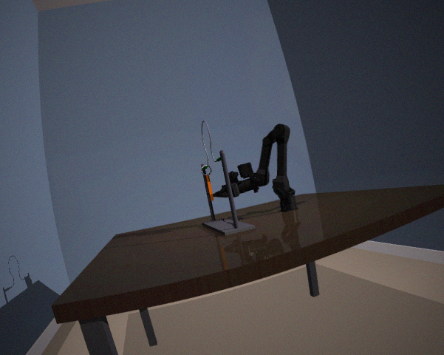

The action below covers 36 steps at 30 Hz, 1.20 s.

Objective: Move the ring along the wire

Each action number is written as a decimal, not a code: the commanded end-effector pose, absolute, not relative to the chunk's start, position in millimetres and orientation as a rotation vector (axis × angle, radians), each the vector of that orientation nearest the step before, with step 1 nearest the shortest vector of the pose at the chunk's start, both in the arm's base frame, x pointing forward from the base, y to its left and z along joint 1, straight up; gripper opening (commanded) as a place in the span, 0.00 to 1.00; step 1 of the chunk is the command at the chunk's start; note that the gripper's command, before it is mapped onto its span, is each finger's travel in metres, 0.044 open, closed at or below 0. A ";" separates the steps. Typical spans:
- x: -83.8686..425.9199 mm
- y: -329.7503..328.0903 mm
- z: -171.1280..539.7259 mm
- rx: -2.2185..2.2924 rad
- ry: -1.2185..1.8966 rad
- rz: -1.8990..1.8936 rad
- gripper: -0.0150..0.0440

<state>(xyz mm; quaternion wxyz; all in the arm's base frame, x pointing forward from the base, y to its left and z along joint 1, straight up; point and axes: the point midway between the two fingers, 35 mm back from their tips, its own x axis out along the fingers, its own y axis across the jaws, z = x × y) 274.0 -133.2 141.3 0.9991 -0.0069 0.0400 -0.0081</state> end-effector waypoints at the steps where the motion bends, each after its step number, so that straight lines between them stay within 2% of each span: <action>1: 280.9 -134.2 141.9 -0.013 0.077 -0.018 0.53; 20: 310.7 -131.6 137.7 -0.012 0.072 -0.018 0.53; 36: 311.7 -131.4 137.5 -0.012 0.071 -0.018 0.53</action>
